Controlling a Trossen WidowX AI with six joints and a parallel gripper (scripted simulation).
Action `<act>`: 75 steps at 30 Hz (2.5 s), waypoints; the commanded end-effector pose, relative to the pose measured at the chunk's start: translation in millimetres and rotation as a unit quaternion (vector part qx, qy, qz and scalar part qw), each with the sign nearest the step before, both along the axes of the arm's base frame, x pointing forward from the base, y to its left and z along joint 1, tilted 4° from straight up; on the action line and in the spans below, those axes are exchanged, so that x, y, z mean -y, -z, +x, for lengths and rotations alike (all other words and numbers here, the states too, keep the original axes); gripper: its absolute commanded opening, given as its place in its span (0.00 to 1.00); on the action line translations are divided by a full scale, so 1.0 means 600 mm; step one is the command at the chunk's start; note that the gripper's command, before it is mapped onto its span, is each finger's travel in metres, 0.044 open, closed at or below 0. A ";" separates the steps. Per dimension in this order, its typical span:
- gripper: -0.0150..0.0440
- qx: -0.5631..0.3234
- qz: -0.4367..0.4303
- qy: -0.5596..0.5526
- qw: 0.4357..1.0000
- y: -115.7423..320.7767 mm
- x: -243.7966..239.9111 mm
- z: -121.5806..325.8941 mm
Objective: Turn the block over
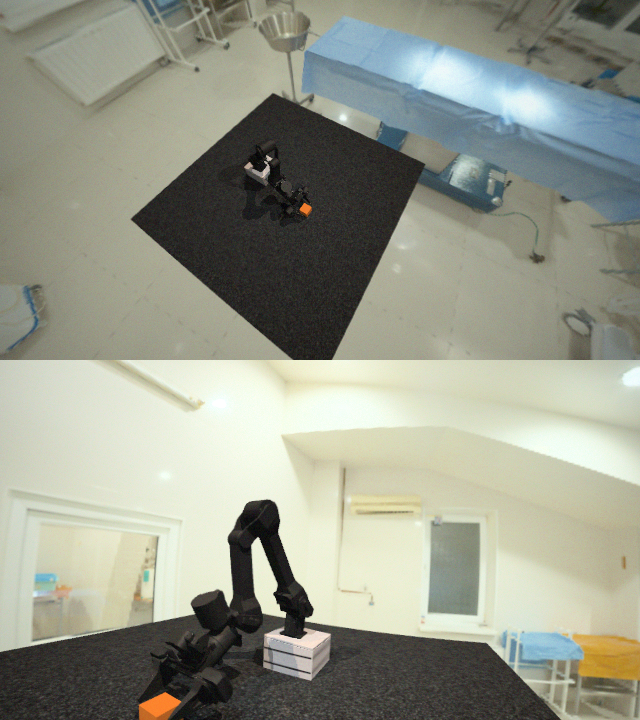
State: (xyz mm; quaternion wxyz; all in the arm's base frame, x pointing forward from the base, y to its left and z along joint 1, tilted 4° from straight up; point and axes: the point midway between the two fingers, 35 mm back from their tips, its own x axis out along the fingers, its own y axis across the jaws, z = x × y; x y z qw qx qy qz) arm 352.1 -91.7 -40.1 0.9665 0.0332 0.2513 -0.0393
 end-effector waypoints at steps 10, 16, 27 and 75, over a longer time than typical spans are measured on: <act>1.00 0.001 0.003 -0.001 1.000 0.000 -0.001 0.000; 1.00 0.001 0.003 -0.001 1.000 0.000 -0.001 0.000; 1.00 0.001 0.003 -0.001 1.000 0.000 -0.001 0.000; 1.00 -0.393 0.043 -0.018 0.918 -0.129 0.011 0.015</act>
